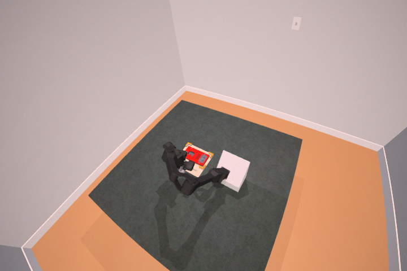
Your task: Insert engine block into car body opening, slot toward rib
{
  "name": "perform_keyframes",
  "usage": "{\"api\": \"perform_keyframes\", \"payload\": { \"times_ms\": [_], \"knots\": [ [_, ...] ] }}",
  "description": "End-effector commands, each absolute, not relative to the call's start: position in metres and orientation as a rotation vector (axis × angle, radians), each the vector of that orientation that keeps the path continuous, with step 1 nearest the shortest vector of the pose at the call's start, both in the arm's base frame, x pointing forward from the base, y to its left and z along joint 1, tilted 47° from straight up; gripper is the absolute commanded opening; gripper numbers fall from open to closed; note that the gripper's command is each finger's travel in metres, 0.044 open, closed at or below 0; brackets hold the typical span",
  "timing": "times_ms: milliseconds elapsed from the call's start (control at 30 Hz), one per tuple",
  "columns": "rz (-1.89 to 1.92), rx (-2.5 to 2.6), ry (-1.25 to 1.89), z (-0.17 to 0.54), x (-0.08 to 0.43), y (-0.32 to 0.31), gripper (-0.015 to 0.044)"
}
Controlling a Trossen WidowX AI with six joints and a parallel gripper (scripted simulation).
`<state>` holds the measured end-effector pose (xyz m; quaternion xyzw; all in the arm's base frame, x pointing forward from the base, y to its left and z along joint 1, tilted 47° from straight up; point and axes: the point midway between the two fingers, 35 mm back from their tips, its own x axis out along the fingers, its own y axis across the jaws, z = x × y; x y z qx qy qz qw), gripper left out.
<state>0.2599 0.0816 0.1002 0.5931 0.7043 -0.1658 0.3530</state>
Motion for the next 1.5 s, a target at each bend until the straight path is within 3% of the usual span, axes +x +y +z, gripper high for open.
{"api": "perform_keyframes", "payload": {
  "times_ms": [0,400,1467],
  "knots": [
    [-0.421,1.534,1.812,0.112,0.26,0.071,0.0],
    [-0.402,1.53,1.816,0.129,0.257,0.055,0.0],
    [0.153,1.083,1.713,0.053,0.312,0.024,0.0]
  ]
}}
